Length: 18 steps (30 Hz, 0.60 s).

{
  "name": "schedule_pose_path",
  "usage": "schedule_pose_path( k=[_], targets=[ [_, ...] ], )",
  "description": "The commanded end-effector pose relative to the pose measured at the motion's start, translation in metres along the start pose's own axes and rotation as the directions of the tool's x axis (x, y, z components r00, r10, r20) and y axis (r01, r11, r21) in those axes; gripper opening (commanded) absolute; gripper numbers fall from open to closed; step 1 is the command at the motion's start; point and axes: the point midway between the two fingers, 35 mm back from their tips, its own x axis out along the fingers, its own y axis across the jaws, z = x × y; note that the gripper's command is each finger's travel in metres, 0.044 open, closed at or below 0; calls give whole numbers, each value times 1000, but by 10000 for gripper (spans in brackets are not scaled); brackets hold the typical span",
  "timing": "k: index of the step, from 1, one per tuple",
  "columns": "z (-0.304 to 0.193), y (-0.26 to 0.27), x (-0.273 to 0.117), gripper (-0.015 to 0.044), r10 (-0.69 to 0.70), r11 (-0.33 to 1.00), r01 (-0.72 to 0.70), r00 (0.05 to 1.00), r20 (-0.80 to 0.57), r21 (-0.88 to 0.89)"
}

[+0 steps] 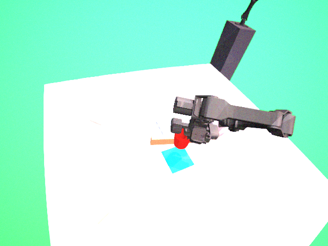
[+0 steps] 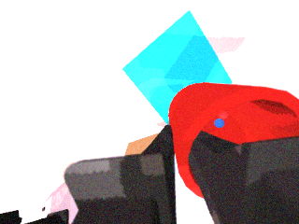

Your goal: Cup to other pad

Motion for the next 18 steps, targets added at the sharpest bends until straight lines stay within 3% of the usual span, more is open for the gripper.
schedule_pose_path(
  k=[1, 18],
  targets=[
    [12, 3, -1, 0, -2, 1000, 2, 1000, 4, 0],
    [30, 9, 8, 0, -1, 1000, 1, 1000, 5, 0]
  ],
)
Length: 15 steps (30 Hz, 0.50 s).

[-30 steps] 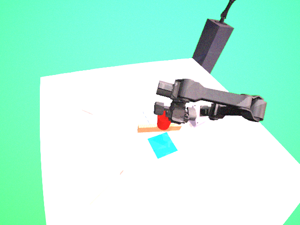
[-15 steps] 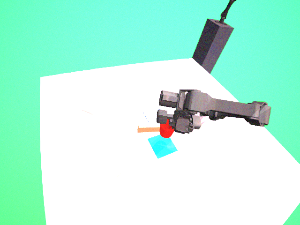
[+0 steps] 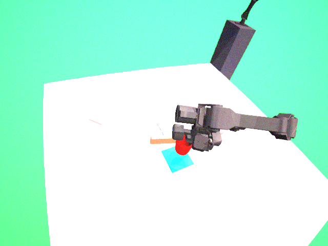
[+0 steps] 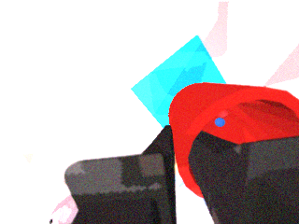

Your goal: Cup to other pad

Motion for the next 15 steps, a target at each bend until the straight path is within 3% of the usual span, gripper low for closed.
schedule_pose_path(
  k=[1, 15],
  targets=[
    [0, 1, 5, 0, 3, 1000, -3, 1000, 2, 4],
    [1, 0, 24, 0, 3, 1000, -3, 1000, 3, 4]
  ],
)
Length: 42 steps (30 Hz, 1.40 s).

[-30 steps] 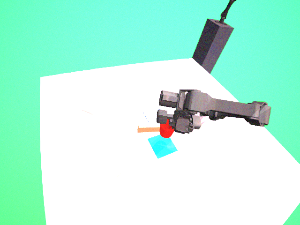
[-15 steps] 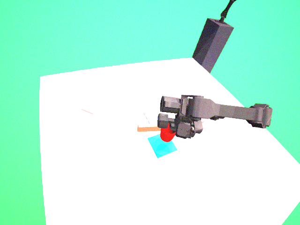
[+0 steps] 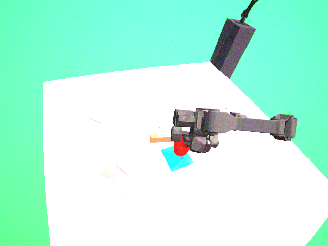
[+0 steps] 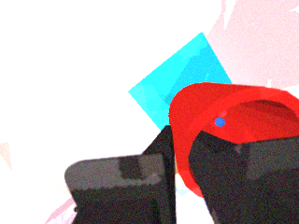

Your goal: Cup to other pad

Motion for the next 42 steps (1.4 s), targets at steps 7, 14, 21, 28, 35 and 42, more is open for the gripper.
schedule_pose_path(
  k=[7, 14, 21, 28, 35, 42],
  targets=[
    [0, 1, 14, 0, 3, 1000, -3, 1000, 3, 4],
    [0, 1, 23, 0, 3, 1000, -3, 1000, 3, 4],
    [1, 1, 33, 0, 3, 1000, -3, 1000, 4, 4],
    [1, 2, 42, 0, 4, 1000, -4, 1000, 5, 4],
    [1, 2, 42, 0, 2, 1000, -2, 1000, 2, -1],
    [1, 2, 42, 0, 2, 1000, -2, 1000, 2, -1]
  ],
)
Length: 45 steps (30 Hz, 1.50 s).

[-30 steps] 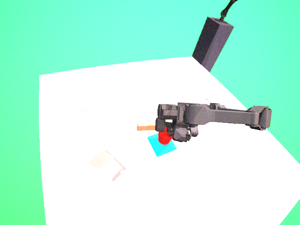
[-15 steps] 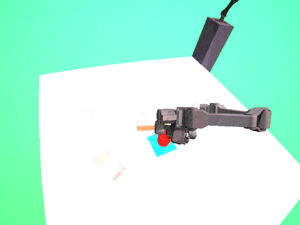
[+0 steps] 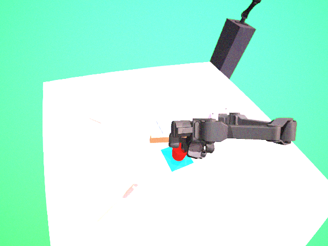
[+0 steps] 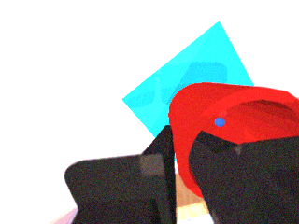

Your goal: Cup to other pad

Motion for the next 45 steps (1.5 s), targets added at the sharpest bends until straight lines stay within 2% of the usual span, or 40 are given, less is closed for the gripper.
schedule_pose_path(
  k=[1, 2, 7, 45],
  targets=[
    [0, 0, 0, 0, 1, 1000, -1, 1000, 0, -1],
    [0, 0, 0, 0, 1, 1000, -1, 1000, 0, -1],
    [0, 0, 0, 128, 1, 1000, -1, 1000, 0, -1],
    [0, -2, -41, 128, 1, 1000, -1, 1000, -1, 3]
  ],
)
